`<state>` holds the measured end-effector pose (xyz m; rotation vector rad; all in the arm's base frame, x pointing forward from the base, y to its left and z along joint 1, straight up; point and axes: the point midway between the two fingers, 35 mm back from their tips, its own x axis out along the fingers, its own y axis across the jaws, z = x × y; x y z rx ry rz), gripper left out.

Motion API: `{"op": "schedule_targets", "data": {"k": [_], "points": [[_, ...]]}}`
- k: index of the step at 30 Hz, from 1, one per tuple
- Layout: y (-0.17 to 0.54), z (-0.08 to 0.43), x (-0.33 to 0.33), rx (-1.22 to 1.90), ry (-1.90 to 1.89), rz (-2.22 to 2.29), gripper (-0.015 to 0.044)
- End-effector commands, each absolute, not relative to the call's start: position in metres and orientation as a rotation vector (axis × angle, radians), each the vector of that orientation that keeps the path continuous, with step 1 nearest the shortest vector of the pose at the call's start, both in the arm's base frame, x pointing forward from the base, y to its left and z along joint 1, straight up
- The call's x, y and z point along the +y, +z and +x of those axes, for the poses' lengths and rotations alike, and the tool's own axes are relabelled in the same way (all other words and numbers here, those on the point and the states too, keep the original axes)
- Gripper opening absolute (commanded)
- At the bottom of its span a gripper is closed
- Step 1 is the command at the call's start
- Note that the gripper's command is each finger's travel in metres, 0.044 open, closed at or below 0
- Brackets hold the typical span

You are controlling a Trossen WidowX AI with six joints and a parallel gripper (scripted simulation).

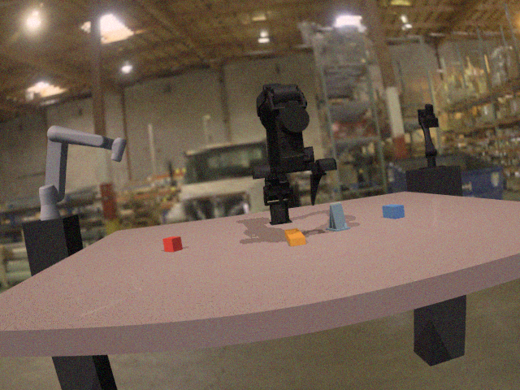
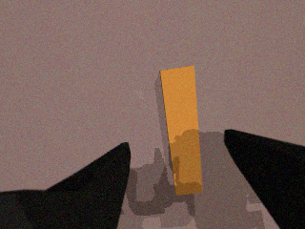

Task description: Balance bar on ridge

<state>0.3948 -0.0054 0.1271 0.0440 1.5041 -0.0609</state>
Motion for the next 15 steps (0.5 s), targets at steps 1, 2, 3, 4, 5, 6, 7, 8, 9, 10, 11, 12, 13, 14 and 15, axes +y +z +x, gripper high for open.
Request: {"op": "schedule_targets", "data": {"k": [1, 2, 3, 4, 5, 6, 7, 8, 9, 10, 11, 12, 13, 14, 15], "points": [[0.126, 0.394, -0.019, 1.526, -0.054, 0.052, 0.0315], [0.126, 0.394, -0.02, 1.528, -0.054, 0.052, 0.0315], [0.124, 0.395, -0.02, 1.528, -0.054, 0.052, 0.0315], [0.122, 0.395, -0.02, 1.528, -0.054, 0.052, 0.0315], [0.119, 0.395, -0.02, 1.528, -0.054, 0.052, 0.0315], [0.114, 0.396, -0.02, 1.528, -0.054, 0.052, 0.0315], [0.109, 0.396, -0.02, 1.528, -0.054, 0.052, 0.0315], [0.104, 0.396, -0.02, 1.528, -0.054, 0.052, 0.0315], [0.097, 0.396, -0.02, 1.528, -0.054, 0.052, 0.0315], [0.091, 0.396, -0.02, 1.528, -0.054, 0.052, 0.0315], [0.085, 0.396, -0.02, 1.528, -0.054, 0.052, 0.0315], [0.082, 0.396, -0.02, 1.528, -0.054, 0.052, 0.0315], [0.081, 0.396, -0.02, 1.528, -0.054, 0.052, 0.0315], [0.081, 0.396, -0.02, 1.528, -0.054, 0.052, 0.0315], [0.081, 0.396, -0.02, 1.528, -0.054, 0.052, 0.0315]]}}
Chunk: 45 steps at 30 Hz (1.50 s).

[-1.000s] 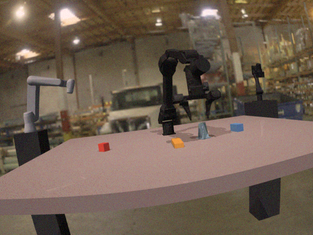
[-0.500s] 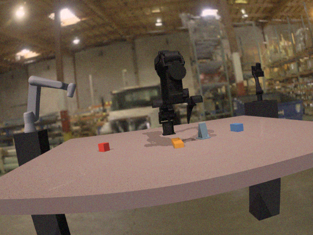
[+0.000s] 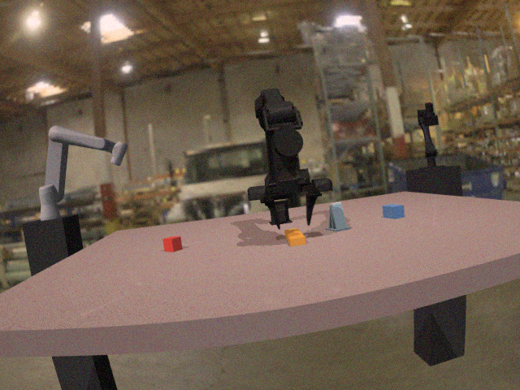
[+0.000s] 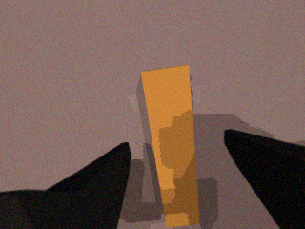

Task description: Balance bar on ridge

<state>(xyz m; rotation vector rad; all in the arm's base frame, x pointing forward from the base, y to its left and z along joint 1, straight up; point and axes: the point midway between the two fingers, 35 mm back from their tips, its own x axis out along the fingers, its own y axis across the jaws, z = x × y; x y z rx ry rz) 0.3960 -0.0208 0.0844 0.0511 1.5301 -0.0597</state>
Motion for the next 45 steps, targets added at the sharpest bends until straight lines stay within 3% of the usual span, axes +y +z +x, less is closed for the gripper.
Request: {"op": "schedule_targets", "data": {"k": [1, 32, 38, 45], "points": [[0.08, 0.396, -0.02, 1.528, -0.054, 0.052, 0.0315], [0.055, 0.397, -0.02, 1.528, -0.054, 0.052, 0.0315], [0.056, 0.397, -0.021, 1.528, -0.059, 0.051, 0.0157], [0.056, 0.397, -0.021, 1.528, -0.059, 0.051, 0.0111]]}}
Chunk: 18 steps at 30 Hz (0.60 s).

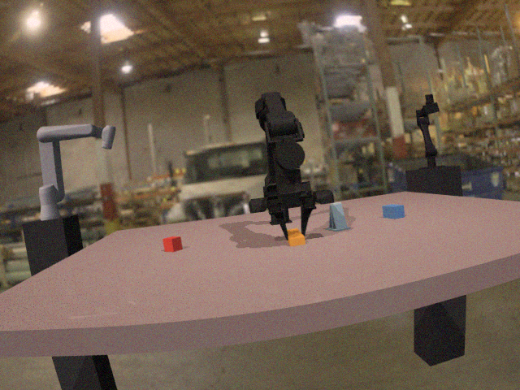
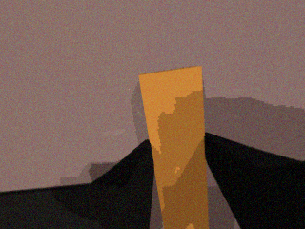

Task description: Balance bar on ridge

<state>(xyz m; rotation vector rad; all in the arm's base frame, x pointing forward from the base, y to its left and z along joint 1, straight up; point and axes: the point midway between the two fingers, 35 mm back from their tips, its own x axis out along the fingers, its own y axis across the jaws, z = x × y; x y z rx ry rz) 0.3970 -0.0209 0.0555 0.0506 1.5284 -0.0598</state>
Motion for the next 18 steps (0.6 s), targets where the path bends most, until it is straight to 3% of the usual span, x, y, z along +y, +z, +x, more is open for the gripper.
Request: {"op": "schedule_targets", "data": {"k": [1, 5, 18], "points": [[0.056, 0.397, -0.021, 1.528, -0.059, 0.051, 0.0104], [0.062, 0.398, -0.021, 1.528, -0.059, 0.051, 0.0], [0.096, 0.401, -0.021, 1.527, -0.057, 0.051, 0.0]]}}
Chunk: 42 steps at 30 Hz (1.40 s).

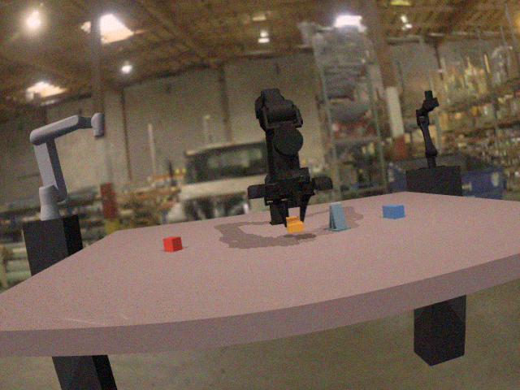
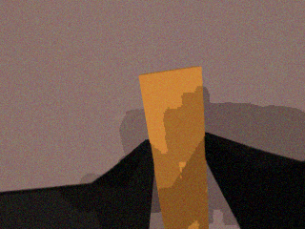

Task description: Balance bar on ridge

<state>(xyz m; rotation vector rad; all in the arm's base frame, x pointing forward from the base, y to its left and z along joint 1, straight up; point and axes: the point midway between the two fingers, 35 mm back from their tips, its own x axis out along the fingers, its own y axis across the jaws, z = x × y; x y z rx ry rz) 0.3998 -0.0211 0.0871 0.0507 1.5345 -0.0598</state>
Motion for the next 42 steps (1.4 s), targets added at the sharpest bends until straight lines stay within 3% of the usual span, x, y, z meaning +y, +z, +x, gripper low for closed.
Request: {"op": "schedule_targets", "data": {"k": [1, 30, 42], "points": [[0.098, 0.401, -0.021, 1.527, -0.057, 0.051, 0.0], [0.17, 0.393, -0.019, 1.528, -0.053, 0.051, 0.0], [0.171, 0.379, 0.023, 1.53, 0.017, -0.014, 0.0]]}}
